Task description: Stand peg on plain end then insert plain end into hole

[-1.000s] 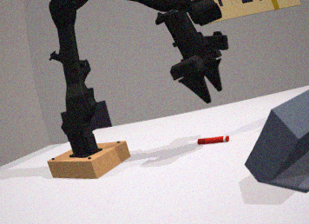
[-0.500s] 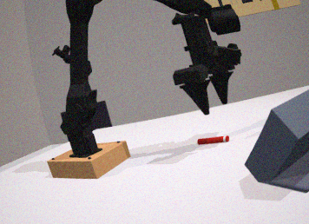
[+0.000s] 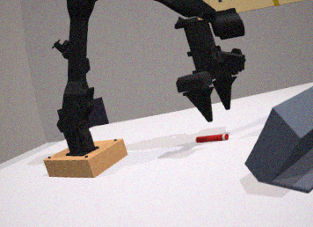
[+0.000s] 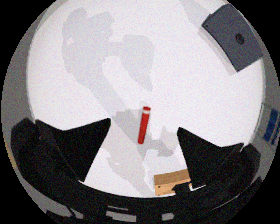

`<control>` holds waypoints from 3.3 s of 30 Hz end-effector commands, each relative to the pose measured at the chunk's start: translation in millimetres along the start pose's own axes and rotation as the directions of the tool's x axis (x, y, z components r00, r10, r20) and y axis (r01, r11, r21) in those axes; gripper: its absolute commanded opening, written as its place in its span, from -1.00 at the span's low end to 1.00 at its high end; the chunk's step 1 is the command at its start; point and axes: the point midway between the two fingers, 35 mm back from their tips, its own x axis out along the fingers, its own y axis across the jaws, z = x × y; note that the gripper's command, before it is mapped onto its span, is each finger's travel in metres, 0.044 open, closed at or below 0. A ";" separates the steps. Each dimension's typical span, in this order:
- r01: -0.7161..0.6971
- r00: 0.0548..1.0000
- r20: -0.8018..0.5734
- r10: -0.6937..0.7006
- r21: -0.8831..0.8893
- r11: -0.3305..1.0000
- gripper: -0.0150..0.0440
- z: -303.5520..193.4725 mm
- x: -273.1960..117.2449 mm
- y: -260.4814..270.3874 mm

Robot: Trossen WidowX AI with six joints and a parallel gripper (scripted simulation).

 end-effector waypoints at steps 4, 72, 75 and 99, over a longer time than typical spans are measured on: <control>0.004 1.000 -0.001 -0.004 0.005 1.000 1.00 -0.3 12.8 -1.0; 0.003 0.999 0.038 -0.003 0.001 1.000 -0.32 -4.6 48.4 -2.3; 0.003 0.998 0.064 -0.003 0.001 1.000 -0.32 -5.7 46.7 -2.3; 0.002 0.964 0.267 -0.002 0.001 1.000 -0.32 -15.5 34.3 -2.0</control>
